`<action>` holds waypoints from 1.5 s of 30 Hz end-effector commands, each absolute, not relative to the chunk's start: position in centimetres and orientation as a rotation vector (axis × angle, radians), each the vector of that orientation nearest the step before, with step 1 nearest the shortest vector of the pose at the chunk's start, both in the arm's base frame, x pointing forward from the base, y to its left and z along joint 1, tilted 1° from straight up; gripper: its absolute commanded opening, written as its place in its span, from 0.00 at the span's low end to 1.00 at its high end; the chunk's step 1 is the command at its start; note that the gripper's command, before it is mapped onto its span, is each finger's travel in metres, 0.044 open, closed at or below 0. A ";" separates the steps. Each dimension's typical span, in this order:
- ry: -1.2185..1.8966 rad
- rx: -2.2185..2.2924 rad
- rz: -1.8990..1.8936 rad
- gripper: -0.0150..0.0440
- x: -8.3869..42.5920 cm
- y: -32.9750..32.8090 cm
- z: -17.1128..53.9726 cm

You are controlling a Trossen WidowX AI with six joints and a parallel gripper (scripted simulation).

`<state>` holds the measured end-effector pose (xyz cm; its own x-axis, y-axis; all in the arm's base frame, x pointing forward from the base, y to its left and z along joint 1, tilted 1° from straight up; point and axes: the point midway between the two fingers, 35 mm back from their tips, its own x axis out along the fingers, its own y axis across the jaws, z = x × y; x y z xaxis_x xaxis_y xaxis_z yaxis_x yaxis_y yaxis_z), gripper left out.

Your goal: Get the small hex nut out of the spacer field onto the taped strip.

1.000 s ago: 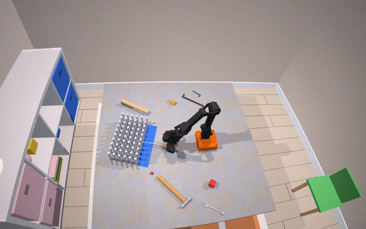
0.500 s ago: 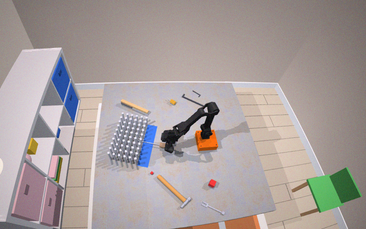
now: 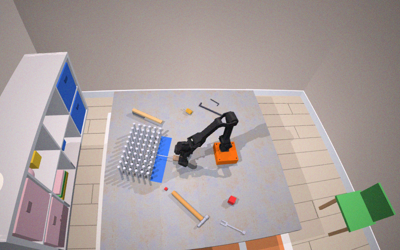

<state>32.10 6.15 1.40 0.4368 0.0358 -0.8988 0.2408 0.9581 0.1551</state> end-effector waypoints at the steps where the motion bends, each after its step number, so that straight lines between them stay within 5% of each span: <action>1: 1.104 0.278 -0.122 0.25 32.7 6.2 1.7; 45: 1.101 0.277 -0.122 0.25 35.6 5.5 1.9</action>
